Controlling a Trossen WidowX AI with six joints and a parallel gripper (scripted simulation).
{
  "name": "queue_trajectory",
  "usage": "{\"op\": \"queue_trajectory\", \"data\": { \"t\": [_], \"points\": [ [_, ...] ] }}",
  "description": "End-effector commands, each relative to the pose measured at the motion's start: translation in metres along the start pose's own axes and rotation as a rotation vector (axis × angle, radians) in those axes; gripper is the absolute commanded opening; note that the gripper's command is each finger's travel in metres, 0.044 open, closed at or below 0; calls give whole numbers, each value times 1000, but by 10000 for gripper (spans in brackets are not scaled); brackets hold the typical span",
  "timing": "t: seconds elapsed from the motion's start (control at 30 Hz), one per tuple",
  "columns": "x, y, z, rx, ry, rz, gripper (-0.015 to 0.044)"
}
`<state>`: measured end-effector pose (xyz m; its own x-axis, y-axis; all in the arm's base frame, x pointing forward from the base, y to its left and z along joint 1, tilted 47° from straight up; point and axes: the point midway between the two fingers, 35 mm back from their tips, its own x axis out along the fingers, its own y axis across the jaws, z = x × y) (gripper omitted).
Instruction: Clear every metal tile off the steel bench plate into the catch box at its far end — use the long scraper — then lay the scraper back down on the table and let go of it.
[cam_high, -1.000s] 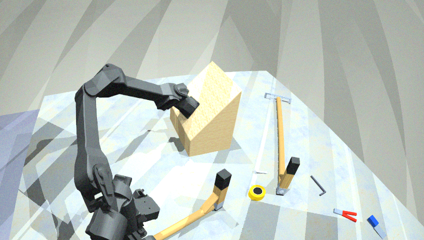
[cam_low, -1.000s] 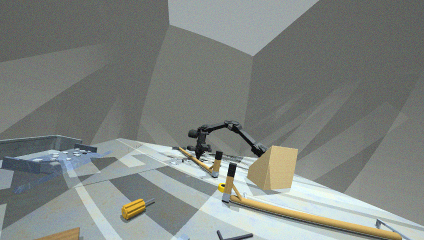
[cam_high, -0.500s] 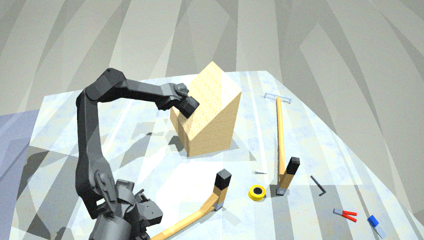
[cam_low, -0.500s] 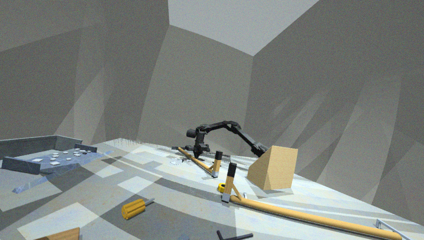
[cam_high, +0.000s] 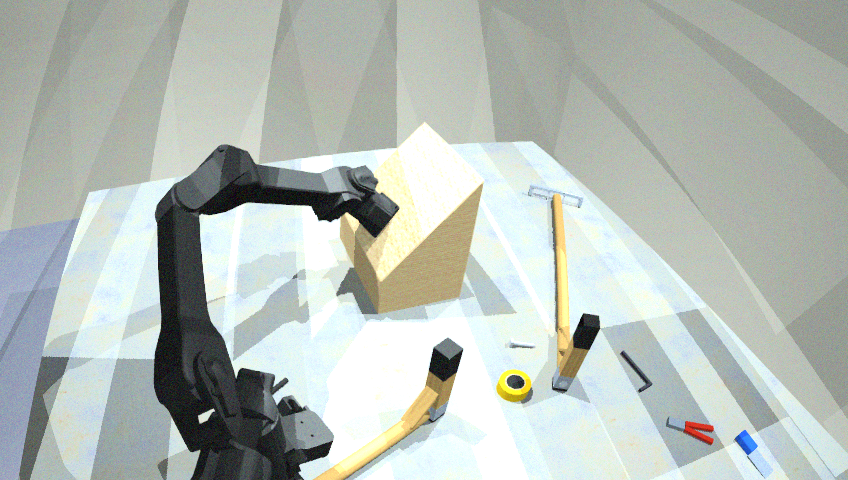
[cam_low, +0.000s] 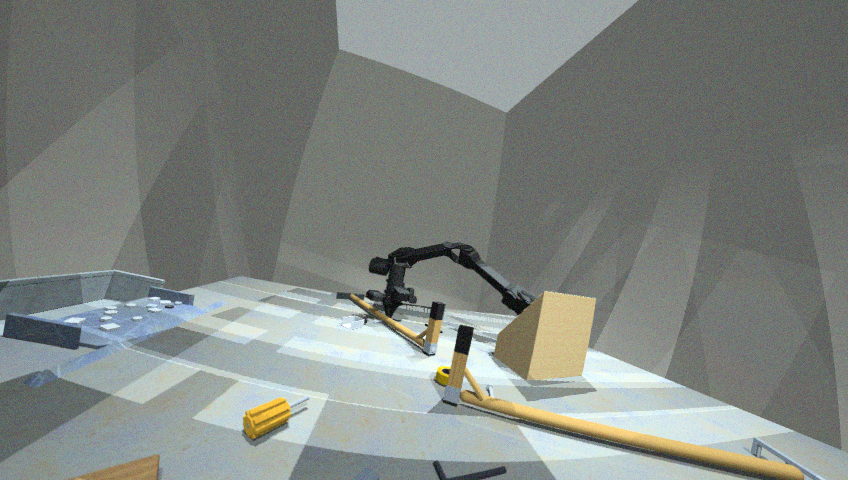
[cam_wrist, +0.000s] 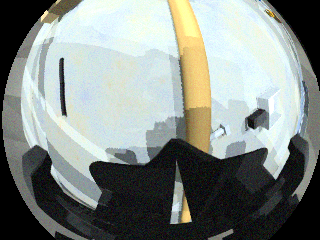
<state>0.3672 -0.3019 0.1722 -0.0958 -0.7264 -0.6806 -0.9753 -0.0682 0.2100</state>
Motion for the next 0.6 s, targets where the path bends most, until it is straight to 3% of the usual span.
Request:
{"op": "queue_trajectory", "data": {
  "t": [0.0, 0.57],
  "points": [
    [1, -5, 0, 5, 1, 1, 0],
    [1, -22, 1, 6, 1, 1, 0]
  ]
}}
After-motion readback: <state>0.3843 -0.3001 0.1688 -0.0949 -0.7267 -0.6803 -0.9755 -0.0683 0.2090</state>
